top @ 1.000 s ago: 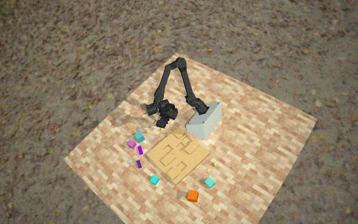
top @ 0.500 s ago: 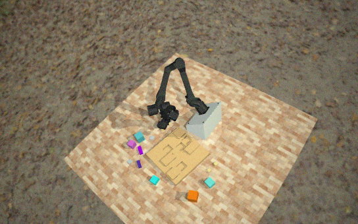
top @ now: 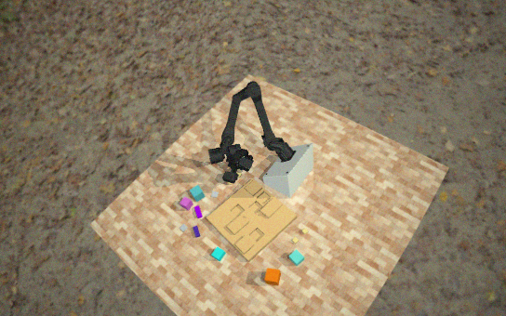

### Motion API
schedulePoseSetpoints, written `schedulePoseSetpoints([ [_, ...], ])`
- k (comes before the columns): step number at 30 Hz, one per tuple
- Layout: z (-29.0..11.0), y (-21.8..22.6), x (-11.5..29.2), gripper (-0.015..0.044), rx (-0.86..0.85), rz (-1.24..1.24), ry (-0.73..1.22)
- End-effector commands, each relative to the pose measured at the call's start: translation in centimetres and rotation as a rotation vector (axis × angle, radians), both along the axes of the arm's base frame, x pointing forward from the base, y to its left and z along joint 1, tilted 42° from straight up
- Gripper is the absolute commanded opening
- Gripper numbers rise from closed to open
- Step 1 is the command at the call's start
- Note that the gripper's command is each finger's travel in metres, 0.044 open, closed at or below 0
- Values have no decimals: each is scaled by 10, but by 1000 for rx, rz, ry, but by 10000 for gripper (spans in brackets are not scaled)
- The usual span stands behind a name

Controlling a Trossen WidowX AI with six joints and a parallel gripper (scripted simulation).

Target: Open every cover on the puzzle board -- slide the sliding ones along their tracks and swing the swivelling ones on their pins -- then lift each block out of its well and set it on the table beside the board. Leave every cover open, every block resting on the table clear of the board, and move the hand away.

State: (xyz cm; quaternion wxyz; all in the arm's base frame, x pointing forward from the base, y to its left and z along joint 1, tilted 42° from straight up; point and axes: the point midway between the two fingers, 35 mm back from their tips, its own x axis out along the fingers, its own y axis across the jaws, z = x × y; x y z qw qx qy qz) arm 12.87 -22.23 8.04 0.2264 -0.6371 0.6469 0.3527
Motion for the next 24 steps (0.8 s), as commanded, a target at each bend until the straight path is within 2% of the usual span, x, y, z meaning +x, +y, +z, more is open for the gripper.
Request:
schedulePoseSetpoints([
  [1, 0, 0, 0, 395, 0, -2, -1],
  [3, 2, 1, 0, 440, 1, -2, -1],
  [24, 50, 46, 7, 440, 7, 4, -1],
])
